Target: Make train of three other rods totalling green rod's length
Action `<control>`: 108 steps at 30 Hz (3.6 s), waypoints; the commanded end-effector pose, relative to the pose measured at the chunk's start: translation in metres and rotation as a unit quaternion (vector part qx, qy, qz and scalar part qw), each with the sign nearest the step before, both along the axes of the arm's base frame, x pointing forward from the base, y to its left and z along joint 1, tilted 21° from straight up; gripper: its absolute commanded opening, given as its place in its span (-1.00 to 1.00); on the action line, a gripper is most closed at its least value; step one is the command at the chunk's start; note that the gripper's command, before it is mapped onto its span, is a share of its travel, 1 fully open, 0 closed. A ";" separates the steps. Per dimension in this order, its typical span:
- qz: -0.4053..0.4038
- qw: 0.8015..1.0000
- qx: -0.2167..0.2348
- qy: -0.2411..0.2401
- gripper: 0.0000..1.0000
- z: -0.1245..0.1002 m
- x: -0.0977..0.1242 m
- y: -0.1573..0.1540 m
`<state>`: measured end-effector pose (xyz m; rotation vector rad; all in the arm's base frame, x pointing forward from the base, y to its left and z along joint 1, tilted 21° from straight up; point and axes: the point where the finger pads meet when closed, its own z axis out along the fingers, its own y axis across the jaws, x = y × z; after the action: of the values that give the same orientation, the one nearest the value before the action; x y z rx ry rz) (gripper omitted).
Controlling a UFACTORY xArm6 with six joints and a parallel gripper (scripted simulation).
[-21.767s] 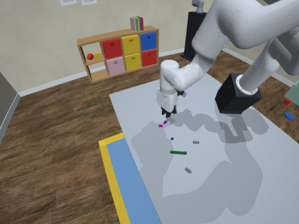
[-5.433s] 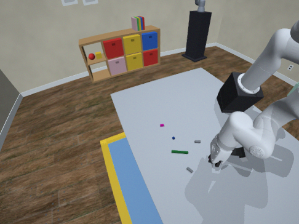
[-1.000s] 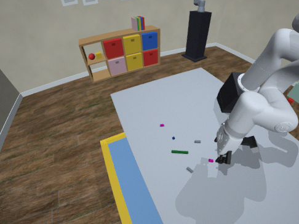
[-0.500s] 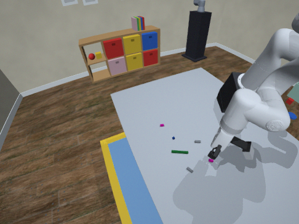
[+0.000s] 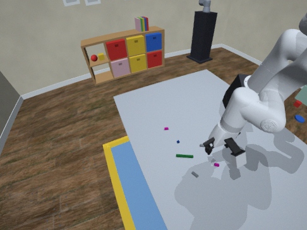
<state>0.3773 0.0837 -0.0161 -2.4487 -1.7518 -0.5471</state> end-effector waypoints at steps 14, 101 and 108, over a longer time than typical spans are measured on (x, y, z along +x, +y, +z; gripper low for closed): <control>-0.316 0.940 0.075 0.100 1.00 -0.013 -0.002 -0.023; -0.773 0.561 0.193 0.225 -0.51 -0.038 -0.011 -0.063; -0.773 0.561 0.193 0.225 -0.51 -0.043 -0.010 -0.061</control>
<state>0.3666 0.0221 -0.0584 -2.6260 0.9706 -0.1732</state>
